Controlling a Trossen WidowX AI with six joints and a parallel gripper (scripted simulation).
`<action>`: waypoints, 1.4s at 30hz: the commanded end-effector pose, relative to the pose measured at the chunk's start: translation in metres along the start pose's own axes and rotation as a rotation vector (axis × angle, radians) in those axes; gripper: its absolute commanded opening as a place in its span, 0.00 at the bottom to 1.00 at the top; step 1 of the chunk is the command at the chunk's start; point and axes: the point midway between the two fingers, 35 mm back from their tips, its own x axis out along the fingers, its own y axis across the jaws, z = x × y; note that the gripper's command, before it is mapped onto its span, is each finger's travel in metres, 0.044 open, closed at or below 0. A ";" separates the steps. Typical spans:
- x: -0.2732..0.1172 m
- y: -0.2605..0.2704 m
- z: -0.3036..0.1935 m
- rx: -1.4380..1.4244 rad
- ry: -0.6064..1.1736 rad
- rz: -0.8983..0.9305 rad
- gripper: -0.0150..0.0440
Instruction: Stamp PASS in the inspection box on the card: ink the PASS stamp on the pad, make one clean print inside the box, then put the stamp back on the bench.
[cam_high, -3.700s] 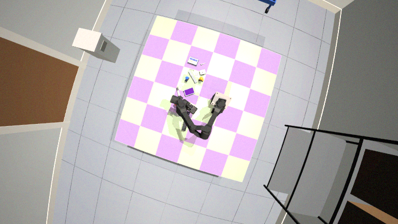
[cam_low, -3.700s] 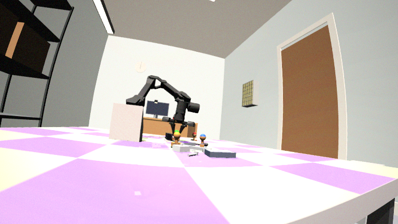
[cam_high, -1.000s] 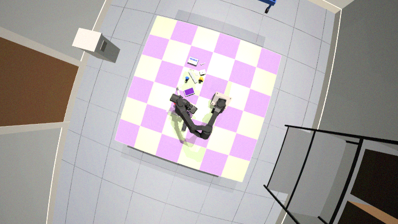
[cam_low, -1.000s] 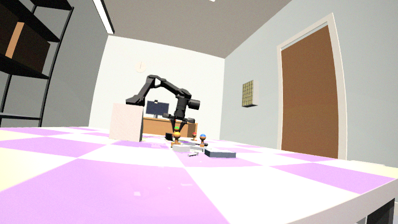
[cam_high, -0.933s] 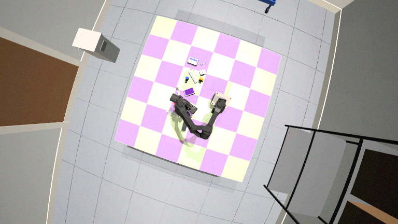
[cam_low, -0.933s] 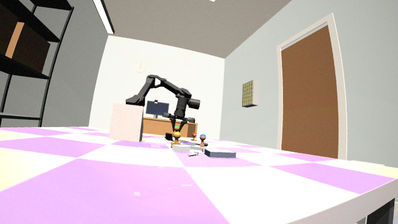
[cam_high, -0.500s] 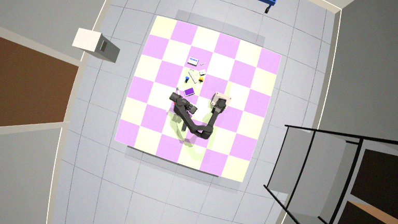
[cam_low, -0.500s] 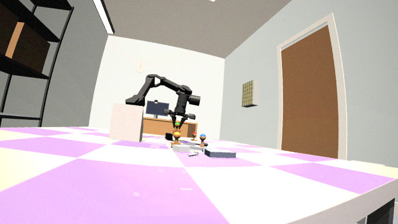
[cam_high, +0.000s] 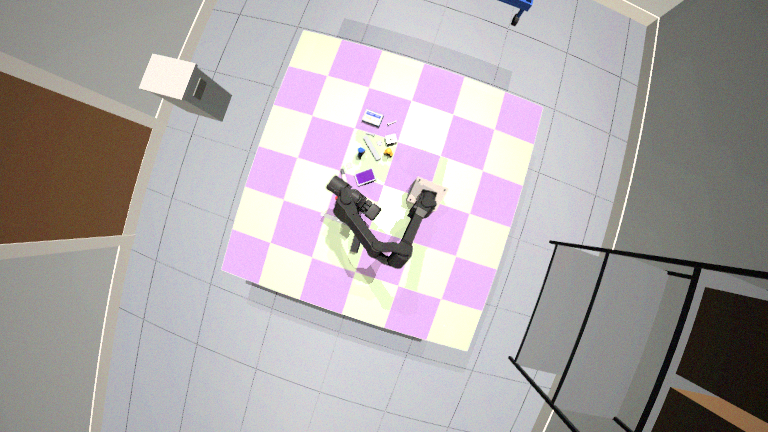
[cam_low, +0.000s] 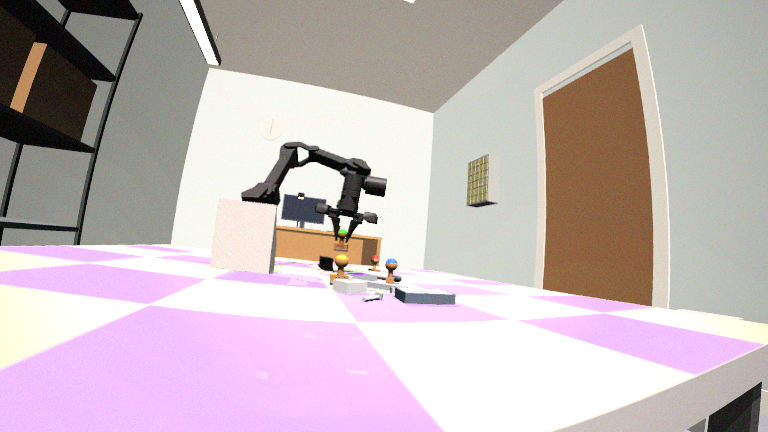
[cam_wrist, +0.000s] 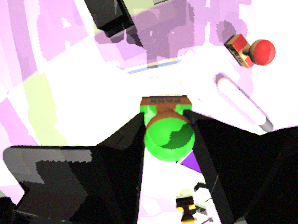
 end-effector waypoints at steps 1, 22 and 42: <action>-0.004 -0.001 -0.015 0.000 0.010 -0.010 0.25; -0.002 0.031 -0.118 -0.004 0.009 -0.005 0.25; 0.024 0.026 -0.119 -0.003 0.012 -0.007 0.25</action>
